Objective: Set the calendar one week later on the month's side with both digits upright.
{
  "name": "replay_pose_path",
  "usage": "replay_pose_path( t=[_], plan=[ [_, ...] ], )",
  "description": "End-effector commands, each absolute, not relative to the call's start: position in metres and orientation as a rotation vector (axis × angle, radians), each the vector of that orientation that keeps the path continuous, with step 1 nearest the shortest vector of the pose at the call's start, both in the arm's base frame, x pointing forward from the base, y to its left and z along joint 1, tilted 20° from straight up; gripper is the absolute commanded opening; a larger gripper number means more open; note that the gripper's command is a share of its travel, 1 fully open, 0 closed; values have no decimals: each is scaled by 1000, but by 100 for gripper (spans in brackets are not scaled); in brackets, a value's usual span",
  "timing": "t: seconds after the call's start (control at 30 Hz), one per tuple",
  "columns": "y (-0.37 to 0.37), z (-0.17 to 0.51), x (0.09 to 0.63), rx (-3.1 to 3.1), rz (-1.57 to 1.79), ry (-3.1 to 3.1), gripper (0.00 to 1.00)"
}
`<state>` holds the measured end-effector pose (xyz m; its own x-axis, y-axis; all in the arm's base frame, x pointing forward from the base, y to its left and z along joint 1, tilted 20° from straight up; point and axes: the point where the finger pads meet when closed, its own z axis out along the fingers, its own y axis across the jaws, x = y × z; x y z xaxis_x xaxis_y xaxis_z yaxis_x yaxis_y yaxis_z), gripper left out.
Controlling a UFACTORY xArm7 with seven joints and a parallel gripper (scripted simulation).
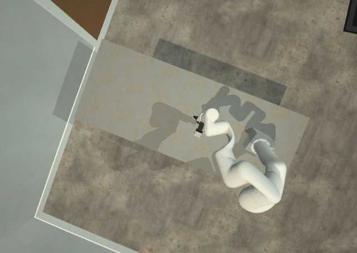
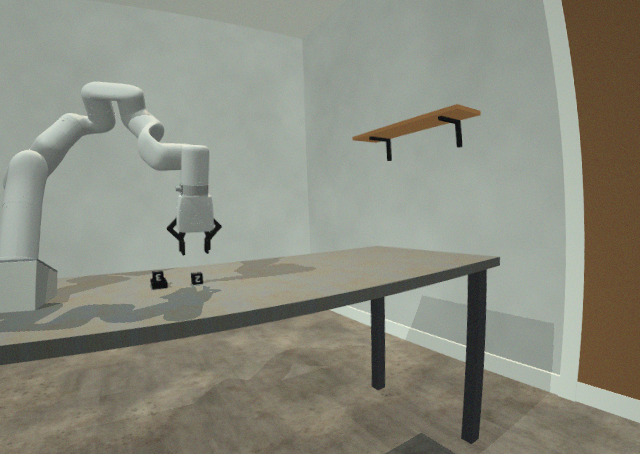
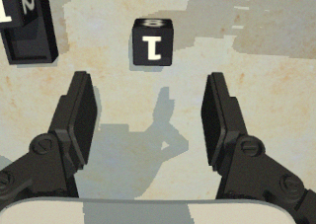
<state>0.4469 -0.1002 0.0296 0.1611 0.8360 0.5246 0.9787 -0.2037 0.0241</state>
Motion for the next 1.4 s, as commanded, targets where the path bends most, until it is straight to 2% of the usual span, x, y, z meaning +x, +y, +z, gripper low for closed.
replay_pose_path(
  t=[0.0,0.3,0.33,0.93,1.37],
  plan=[
    [-99,31,448,-2196,-511,-1795,69],
    [-96,34,450,-2261,-422,-1849,69],
    [-96,34,450,-2261,-422,-1849,100],
    [-95,35,449,-2267,-420,-1842,100],
    [-59,74,423,-2546,-353,-1370,100]
  ],
)
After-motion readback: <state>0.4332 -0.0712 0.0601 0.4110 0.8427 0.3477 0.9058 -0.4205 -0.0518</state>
